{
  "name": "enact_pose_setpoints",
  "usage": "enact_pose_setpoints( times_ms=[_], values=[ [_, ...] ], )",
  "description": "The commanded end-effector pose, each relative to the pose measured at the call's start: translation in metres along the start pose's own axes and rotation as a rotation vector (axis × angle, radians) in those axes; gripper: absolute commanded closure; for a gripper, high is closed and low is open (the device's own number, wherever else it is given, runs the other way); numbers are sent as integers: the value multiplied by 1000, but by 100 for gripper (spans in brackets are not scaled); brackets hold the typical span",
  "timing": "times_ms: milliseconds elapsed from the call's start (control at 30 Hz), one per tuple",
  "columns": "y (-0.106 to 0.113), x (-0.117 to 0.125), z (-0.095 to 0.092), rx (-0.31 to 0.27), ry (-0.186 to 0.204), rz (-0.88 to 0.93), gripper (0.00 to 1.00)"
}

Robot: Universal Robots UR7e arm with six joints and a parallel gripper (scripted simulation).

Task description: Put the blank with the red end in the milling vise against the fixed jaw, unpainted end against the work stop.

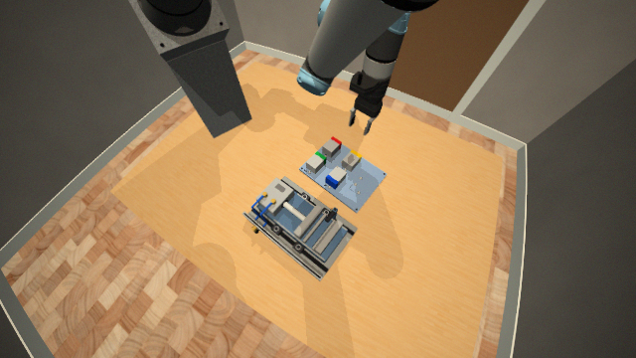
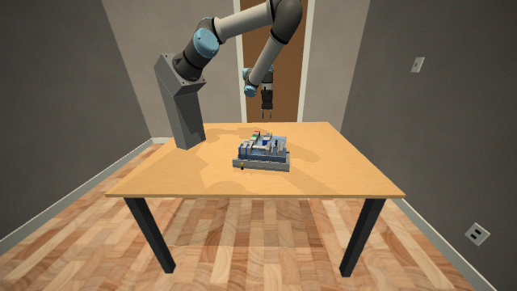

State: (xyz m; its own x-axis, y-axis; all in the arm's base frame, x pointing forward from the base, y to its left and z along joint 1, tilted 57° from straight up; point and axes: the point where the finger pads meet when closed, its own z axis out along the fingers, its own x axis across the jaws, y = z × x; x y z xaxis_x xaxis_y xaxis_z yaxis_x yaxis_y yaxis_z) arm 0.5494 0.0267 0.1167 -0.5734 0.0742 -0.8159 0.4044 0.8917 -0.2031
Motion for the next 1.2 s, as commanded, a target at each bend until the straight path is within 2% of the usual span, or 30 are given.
enact_pose_setpoints(
  times_ms=[0,67,233,633,800,1167],
  values=[
    [0,0,0,-1,-1,0,0],
    [0,0,0,-1,-1,0,0],
    [-23,6,-44,-1,-1,0,0],
    [-23,6,-44,-1,-1,0,0],
    [-45,12,-87,-1,-1,0,0],
    [-45,12,-87,-1,-1,0,0]
  ],
)
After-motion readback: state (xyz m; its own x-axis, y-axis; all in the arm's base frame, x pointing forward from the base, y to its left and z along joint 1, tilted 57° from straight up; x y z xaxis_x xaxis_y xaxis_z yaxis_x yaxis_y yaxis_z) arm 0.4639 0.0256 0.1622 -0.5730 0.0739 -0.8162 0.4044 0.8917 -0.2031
